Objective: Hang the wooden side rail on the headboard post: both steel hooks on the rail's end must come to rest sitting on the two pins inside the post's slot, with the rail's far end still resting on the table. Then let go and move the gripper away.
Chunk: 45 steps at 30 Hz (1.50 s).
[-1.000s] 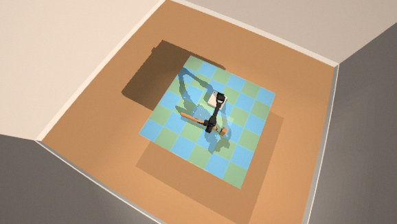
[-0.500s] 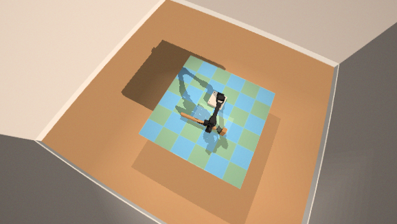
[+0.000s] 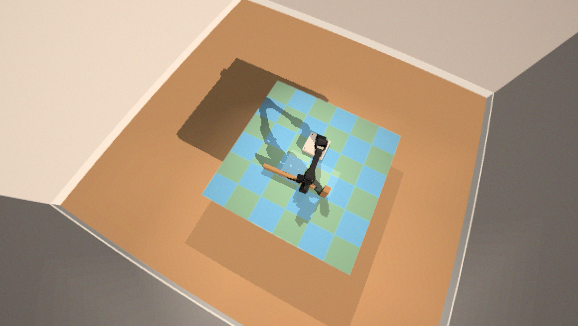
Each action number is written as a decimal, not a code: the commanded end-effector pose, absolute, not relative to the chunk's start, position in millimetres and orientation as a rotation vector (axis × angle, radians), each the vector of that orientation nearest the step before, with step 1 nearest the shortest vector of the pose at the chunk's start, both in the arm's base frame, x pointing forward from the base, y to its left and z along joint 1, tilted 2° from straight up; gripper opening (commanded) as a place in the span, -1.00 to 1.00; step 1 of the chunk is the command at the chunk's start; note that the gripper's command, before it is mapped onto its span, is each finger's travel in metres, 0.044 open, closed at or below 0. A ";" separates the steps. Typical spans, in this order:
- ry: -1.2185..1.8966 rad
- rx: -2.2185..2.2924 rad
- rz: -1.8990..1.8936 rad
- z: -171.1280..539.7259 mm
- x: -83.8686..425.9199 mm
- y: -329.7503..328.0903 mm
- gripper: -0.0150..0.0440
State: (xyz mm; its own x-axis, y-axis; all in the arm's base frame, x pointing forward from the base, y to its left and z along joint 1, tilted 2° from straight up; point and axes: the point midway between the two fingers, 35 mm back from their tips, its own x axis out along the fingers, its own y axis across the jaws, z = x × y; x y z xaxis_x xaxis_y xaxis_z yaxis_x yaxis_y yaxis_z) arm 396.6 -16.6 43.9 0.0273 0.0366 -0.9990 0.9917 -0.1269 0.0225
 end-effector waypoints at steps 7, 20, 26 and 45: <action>1.141 1.343 -1.243 53.3 400.3 -17.5 -0.49; 1.141 1.343 -1.243 55.5 400.2 -17.5 -0.49; 1.141 1.343 -1.243 56.5 400.1 -17.6 -0.49; 1.141 1.343 -1.243 59.7 400.0 -17.7 -0.49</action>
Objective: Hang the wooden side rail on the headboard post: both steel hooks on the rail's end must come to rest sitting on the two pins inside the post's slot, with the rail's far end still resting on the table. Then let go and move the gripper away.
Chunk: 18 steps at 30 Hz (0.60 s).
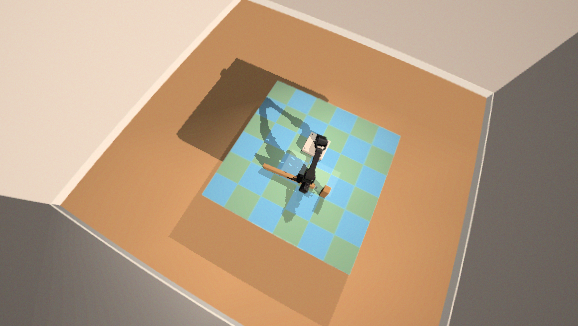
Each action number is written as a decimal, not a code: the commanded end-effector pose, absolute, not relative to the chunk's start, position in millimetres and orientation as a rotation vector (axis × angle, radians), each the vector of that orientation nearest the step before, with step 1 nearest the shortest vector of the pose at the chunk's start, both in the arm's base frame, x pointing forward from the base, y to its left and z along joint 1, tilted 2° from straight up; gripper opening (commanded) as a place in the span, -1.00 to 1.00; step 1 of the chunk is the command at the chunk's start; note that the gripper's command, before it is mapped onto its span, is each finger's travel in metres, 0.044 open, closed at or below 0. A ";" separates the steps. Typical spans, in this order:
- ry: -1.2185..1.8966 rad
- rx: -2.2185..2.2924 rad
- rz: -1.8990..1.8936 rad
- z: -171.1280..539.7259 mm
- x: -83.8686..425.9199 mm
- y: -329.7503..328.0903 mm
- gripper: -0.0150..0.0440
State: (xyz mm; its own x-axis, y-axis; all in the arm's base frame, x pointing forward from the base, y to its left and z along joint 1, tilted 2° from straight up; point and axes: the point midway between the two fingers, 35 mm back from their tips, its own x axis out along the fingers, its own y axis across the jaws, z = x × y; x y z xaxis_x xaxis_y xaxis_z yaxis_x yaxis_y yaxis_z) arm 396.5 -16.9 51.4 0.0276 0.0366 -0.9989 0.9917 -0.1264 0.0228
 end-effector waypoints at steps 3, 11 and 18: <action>1.141 1.343 -1.243 60.2 400.0 -17.7 -0.49; 1.141 1.343 -1.243 61.5 399.9 -17.7 -0.49; 1.141 1.343 -1.243 62.7 399.9 -17.8 -0.49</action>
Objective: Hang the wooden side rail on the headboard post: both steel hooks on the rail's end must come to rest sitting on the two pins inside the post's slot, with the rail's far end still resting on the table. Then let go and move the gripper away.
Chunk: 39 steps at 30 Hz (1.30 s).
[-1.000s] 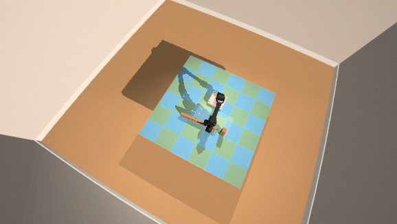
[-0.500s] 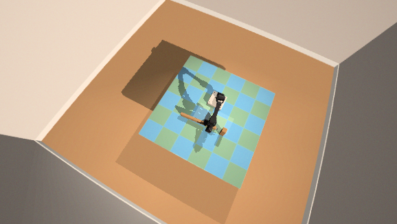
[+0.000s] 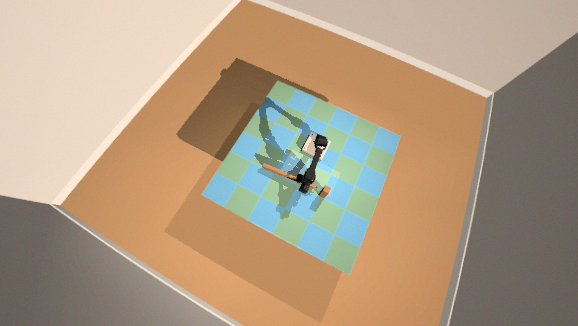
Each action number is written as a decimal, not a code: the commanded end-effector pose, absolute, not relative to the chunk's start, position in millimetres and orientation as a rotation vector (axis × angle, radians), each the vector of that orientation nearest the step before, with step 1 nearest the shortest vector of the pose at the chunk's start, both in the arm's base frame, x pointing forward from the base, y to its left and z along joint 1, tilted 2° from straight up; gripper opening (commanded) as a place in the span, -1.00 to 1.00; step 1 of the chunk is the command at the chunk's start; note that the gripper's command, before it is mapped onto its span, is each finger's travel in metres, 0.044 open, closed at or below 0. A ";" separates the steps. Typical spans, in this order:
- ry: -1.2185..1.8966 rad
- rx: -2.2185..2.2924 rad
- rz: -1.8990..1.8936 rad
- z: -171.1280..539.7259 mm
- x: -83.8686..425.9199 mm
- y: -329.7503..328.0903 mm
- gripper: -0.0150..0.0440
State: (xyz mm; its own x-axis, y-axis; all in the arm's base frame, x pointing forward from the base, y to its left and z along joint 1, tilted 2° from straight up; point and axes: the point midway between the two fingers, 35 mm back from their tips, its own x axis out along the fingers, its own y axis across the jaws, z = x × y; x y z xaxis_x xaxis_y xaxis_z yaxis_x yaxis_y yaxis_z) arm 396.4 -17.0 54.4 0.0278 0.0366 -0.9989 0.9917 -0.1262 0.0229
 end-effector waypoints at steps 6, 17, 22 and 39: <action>1.141 1.343 -1.243 63.7 399.8 -17.8 -0.49; 1.141 1.343 -1.243 65.5 399.7 -17.8 -0.49; 1.141 1.343 -1.243 66.3 399.7 -17.9 -0.49; 1.141 1.344 -1.243 65.9 401.1 -16.9 -0.49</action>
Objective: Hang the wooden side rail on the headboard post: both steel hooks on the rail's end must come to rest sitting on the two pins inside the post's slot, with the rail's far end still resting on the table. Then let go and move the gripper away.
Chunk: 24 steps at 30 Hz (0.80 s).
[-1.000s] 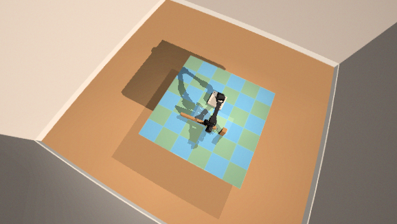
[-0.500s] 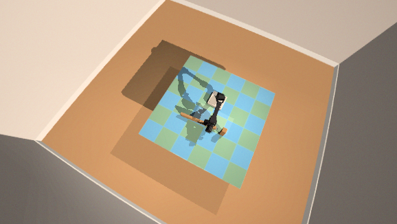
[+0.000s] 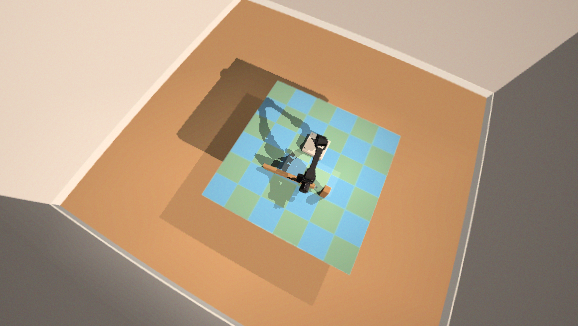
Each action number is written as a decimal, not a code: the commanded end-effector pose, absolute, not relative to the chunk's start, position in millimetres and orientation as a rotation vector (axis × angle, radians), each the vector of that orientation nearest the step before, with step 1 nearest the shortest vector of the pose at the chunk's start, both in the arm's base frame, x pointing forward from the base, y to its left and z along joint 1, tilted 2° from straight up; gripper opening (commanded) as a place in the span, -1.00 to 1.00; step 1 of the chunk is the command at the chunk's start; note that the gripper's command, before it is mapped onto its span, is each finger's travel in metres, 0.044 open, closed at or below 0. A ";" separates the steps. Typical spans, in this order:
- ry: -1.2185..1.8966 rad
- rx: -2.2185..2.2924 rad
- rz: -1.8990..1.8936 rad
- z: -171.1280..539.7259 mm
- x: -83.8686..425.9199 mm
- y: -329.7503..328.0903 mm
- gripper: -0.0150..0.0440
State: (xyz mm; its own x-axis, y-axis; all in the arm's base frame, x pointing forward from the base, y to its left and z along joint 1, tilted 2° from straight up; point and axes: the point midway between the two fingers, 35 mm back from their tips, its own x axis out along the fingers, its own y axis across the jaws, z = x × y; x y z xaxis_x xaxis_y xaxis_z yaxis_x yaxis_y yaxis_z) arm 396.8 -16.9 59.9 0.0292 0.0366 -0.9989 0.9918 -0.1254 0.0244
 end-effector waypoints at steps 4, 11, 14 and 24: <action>1.141 1.344 -1.243 65.5 401.7 -16.5 -0.49; 1.141 1.344 -1.243 64.8 402.6 -15.8 -0.49; 1.141 1.344 -1.243 64.5 403.0 -15.6 -0.49; 1.141 1.344 -1.243 64.4 404.2 -14.7 -0.49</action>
